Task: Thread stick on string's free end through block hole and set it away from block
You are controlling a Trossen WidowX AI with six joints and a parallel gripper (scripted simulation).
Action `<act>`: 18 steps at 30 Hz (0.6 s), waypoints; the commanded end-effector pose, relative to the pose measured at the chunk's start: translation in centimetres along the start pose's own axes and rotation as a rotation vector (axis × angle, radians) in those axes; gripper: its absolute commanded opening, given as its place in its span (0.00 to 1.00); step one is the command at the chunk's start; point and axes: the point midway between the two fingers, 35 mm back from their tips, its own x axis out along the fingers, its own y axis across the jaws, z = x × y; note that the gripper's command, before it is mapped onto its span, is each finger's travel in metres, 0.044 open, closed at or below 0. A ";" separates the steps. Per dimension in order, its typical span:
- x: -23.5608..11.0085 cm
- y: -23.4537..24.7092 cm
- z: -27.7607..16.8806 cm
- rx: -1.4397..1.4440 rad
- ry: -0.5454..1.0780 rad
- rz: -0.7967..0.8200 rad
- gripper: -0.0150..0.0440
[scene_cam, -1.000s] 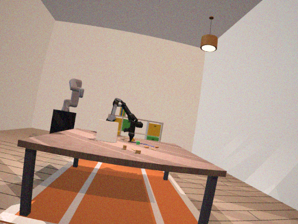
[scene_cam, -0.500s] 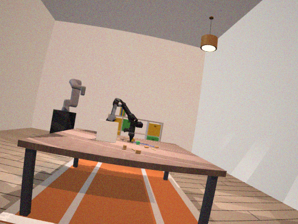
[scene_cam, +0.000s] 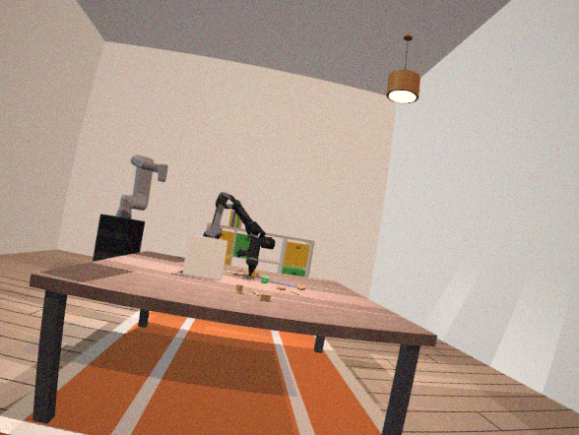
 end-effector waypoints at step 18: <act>-2.8 -0.3 -0.3 -0.010 0.006 -0.005 0.25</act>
